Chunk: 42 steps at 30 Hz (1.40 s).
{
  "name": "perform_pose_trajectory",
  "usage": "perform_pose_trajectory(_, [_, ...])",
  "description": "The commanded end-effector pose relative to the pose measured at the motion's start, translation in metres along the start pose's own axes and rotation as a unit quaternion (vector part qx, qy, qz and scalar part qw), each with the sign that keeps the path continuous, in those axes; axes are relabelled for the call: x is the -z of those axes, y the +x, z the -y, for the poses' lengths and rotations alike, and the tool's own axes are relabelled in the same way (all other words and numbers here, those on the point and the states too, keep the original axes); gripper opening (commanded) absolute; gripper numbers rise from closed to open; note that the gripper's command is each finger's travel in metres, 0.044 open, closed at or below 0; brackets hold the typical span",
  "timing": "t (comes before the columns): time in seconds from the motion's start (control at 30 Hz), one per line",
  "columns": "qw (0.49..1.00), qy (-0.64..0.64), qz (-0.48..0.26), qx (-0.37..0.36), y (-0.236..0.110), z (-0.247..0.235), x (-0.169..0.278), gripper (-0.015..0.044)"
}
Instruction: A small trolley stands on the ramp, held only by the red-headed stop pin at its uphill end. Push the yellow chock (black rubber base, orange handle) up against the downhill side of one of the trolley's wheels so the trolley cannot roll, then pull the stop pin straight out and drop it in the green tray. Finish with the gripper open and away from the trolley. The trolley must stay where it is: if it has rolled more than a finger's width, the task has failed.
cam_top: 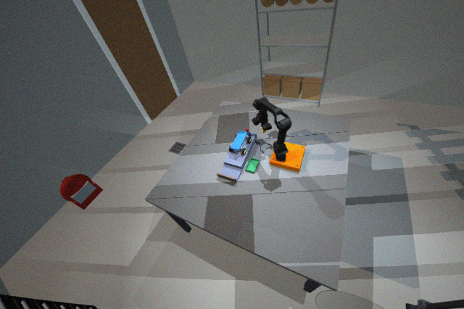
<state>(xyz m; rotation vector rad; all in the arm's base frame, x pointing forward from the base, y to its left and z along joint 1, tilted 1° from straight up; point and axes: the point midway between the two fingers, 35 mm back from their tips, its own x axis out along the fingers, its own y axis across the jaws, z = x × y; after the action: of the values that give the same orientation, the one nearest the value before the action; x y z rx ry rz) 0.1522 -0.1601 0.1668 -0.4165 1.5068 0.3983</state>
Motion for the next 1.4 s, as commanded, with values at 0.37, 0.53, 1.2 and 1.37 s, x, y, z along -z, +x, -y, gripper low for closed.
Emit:
perform_pose_trajectory(0.37, [0.967,0.255,0.001,-0.001,-0.001,0.000,0.000,0.0000])
perform_pose_trajectory(0.53, [0.955,0.296,0.001,-0.001,-0.001,0.000,0.000,0.0000])
perform_pose_trajectory(1.2, [0.949,0.314,0.002,-0.003,0.002,-0.030,-0.040,0.0000])
perform_pose_trajectory(1.37, [0.949,0.315,0.003,-0.003,0.003,-0.039,-0.053,0.0000])
